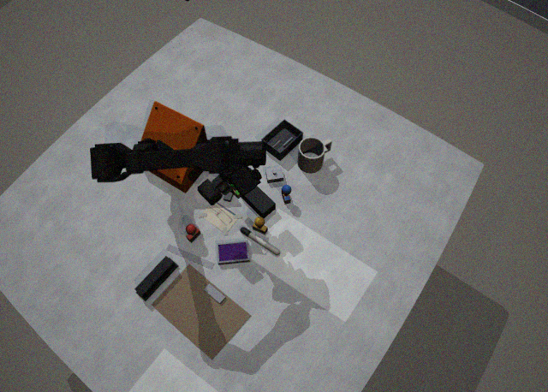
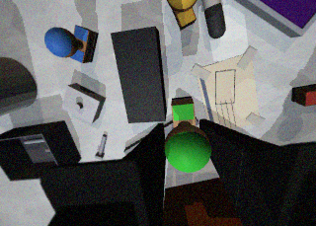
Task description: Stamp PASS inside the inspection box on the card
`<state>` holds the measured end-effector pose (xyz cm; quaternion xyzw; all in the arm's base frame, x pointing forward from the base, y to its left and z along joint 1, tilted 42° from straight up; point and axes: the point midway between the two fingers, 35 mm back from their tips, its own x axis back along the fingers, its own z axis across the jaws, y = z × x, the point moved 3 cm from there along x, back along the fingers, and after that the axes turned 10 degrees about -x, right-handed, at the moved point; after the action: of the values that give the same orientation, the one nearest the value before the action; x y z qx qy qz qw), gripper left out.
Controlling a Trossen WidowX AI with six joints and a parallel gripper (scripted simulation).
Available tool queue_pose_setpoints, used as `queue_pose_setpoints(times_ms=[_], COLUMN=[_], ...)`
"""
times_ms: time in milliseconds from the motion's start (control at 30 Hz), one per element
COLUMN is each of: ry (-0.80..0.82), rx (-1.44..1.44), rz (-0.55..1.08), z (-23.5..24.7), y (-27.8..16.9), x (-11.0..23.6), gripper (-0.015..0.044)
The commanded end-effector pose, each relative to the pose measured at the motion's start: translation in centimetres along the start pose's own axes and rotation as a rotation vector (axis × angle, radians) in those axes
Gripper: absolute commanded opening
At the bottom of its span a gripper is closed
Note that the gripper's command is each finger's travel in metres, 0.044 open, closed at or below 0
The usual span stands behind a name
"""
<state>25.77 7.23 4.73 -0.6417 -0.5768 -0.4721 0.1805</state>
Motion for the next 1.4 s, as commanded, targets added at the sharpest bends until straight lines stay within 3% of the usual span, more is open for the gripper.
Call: queue_pose_setpoints(times_ms=[0, 433, 1367], ry=[0.008, 0.002, 0.002], rx=[-0.005, -0.010, -0.011], rz=[0.001, -0.002, -0.003], z=[2.3, 8.0, 7.8], y=[-0.9, -5.0, -4.9], x=[-0.1, -1.1, -4.8], gripper=[0.0000, 0.0000, 0.0000])
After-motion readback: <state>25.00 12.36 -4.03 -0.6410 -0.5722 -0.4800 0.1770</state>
